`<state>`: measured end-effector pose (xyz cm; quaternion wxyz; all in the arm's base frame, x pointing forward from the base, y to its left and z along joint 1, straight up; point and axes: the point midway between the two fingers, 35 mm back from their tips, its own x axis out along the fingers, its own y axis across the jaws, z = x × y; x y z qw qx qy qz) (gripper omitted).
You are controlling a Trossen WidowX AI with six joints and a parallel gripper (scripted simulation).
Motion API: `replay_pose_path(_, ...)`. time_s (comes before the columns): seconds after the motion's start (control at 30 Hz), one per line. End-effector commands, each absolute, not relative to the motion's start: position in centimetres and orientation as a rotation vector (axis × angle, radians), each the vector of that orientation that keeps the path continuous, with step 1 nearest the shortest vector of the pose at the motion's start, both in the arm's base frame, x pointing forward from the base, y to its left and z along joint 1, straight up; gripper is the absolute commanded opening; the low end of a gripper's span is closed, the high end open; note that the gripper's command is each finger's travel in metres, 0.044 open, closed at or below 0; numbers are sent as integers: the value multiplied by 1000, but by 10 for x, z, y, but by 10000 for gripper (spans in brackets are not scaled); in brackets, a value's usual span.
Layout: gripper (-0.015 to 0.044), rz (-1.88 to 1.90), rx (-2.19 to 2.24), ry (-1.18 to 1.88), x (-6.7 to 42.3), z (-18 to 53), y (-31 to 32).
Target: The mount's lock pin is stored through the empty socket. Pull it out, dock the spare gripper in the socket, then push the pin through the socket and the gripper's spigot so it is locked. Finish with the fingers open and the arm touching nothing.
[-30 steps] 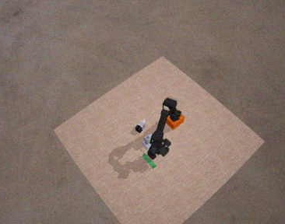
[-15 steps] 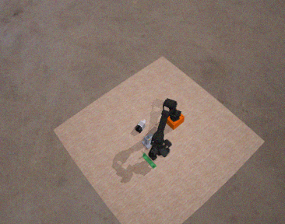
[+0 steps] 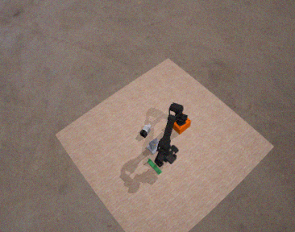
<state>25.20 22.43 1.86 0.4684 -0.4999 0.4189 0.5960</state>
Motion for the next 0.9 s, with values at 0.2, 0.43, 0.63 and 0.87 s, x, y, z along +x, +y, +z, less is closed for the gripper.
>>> replay_pose_path(0.2, 0, 1461, -1221, 1027, 252, 24, 230)
replay_pose_path(0.43, 0, 1467, -1226, 1042, 249, 36, 226)
replay_pose_path(0.63, 0, 1472, -1225, 1054, 247, 44, 224)
replay_pose_path(0.87, 0, 1477, -1224, 1070, 245, 41, 223)
